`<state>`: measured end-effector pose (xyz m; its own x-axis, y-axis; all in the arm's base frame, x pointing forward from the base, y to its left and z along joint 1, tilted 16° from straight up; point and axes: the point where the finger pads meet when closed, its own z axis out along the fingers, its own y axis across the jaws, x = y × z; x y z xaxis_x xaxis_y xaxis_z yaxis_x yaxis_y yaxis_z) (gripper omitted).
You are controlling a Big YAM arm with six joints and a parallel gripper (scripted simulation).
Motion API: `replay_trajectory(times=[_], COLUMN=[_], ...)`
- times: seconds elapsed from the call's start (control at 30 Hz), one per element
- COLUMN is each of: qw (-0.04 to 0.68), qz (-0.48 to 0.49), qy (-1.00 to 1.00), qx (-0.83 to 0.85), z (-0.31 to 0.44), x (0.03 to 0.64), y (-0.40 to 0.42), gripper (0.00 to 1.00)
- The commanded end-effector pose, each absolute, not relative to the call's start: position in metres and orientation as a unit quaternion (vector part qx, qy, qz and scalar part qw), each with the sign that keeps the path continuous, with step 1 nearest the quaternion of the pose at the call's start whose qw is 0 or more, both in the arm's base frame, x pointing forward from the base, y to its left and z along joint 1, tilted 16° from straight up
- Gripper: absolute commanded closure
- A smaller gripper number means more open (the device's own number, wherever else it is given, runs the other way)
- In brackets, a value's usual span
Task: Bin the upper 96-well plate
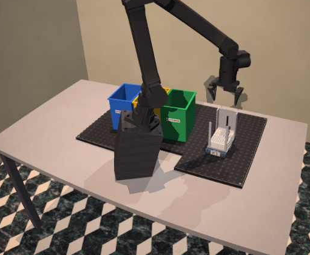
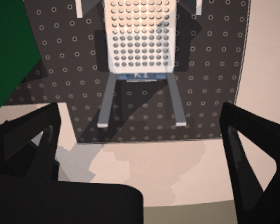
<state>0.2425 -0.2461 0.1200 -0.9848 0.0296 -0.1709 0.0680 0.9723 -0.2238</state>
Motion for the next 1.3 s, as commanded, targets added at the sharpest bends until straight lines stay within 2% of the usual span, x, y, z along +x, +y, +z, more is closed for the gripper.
replay_trajectory(times=[0.0,1.27], qw=[0.093,0.082], qz=[-0.127,-0.117], qy=[0.987,0.990], qx=[0.014,0.014], z=[0.133,0.072], x=[0.250,0.249], y=[-0.252,-0.260], gripper=[0.00,0.00])
